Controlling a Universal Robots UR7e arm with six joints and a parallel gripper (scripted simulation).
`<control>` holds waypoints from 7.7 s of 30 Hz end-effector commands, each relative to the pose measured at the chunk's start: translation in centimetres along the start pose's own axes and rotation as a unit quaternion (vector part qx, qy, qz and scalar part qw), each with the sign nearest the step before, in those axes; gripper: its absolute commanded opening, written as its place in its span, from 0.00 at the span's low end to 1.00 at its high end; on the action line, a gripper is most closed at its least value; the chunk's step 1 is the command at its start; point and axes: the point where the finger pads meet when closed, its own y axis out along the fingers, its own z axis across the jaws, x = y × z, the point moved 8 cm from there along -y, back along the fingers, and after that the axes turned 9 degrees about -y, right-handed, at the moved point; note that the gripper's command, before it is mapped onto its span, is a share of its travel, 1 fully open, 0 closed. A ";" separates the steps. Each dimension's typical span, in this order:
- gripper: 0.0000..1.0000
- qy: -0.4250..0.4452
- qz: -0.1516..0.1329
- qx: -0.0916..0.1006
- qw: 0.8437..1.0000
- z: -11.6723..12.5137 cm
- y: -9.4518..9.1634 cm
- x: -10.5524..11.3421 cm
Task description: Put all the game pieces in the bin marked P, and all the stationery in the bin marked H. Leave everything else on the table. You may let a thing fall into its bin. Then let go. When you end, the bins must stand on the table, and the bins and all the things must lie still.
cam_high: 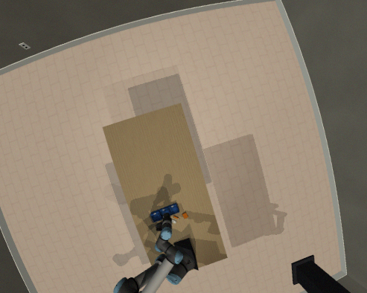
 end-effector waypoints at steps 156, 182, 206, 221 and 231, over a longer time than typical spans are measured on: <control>1.00 0.658 0.000 0.001 0.753 -12.1 -2.8 14.3; 1.00 0.658 0.000 0.001 0.753 -12.1 -1.2 14.3; 1.00 0.658 0.000 0.001 0.753 -12.0 3.5 14.4; 1.00 0.658 0.000 0.001 0.753 -12.1 4.2 14.3; 0.70 0.658 0.000 0.001 0.753 -12.1 4.2 14.3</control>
